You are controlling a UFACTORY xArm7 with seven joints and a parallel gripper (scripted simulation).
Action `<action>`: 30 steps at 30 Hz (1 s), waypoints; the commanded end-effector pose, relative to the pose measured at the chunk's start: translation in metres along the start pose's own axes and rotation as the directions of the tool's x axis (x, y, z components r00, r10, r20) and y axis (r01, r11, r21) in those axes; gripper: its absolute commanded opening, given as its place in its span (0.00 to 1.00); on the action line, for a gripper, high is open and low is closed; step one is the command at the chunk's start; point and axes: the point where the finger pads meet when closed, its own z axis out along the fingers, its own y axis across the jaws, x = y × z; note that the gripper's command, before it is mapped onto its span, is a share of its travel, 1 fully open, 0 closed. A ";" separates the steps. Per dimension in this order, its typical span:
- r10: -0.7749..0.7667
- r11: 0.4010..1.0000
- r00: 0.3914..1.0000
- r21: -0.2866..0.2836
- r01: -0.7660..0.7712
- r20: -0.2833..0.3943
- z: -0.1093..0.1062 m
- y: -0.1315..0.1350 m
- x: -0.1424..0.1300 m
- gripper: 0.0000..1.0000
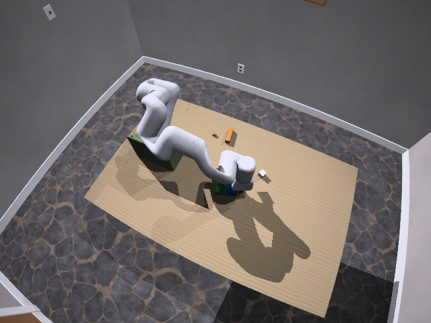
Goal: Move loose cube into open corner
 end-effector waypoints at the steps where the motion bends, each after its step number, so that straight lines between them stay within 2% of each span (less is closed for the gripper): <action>1: 0.000 1.000 1.000 -0.004 0.000 0.003 -0.002 0.000 -0.001 0.00; 30: 0.000 1.000 1.000 -0.004 0.000 0.003 -0.002 -0.002 -0.001 0.00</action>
